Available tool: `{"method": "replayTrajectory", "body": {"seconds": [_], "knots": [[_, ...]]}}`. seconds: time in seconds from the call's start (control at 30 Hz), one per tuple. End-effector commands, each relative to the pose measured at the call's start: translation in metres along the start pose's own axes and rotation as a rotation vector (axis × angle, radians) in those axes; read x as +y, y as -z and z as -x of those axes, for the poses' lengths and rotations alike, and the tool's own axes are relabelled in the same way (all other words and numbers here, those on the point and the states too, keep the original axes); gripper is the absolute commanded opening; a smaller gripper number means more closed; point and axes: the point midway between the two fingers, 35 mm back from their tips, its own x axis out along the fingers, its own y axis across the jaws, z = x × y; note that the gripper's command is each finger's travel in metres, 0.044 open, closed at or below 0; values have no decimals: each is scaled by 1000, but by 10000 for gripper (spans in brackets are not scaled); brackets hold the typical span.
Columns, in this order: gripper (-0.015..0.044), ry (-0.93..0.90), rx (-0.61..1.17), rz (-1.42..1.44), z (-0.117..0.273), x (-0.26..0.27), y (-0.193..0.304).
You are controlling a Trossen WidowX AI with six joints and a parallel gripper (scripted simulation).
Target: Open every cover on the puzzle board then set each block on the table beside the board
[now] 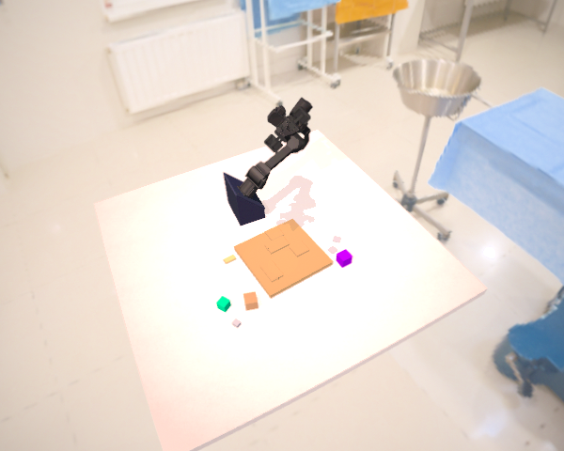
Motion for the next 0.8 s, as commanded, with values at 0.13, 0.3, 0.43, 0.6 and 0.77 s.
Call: {"method": "replayTrajectory", "body": {"seconds": [0.13, 0.3, 0.43, 0.6, 0.77], "knots": [[0, 99, 134, 123, -20, -25, 25], [0, 154, 226, 202, -31, -41, 43], [0, 193, 303, 265, -37, -55, 58], [0, 235, 405, 344, -44, -72, 77], [0, 270, 510, 422, -48, -89, 97]]}}
